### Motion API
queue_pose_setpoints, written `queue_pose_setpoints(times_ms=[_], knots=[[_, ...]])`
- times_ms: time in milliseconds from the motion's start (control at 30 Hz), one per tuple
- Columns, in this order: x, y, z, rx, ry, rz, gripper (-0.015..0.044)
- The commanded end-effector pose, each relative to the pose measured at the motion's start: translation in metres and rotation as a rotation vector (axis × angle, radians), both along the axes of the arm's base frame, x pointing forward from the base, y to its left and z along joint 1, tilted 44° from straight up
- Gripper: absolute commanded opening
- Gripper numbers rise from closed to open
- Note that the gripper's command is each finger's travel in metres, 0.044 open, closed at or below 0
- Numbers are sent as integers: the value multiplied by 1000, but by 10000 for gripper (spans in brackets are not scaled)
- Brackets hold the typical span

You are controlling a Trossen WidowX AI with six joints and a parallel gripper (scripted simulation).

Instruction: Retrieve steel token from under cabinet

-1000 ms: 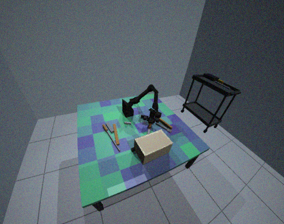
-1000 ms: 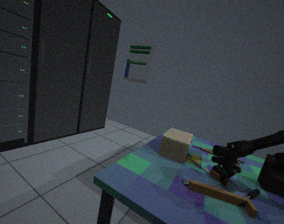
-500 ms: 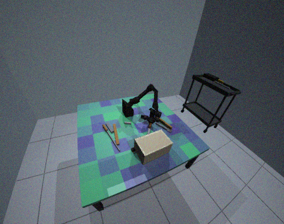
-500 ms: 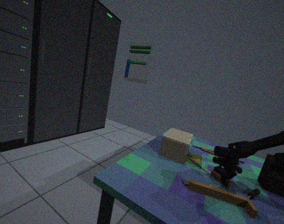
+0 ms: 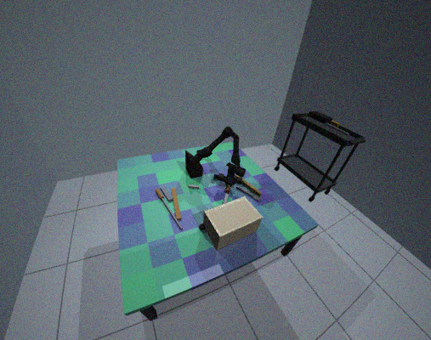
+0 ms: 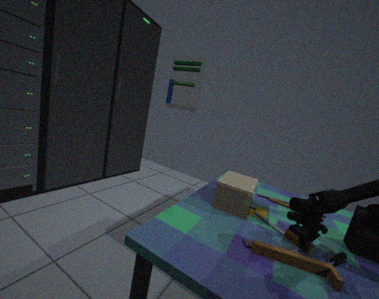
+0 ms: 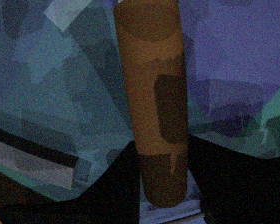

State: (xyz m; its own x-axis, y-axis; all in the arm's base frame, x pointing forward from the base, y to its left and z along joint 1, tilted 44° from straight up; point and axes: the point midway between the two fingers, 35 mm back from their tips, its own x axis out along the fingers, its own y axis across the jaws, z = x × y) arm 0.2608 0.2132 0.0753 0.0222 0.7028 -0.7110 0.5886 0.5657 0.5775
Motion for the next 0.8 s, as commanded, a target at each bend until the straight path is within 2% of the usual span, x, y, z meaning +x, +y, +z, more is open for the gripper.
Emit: queue_pose_setpoints(times_ms=[0,767], knots=[[-4,2,4,5,0,-3,0],[-26,13,16,6,1,-2,0]])
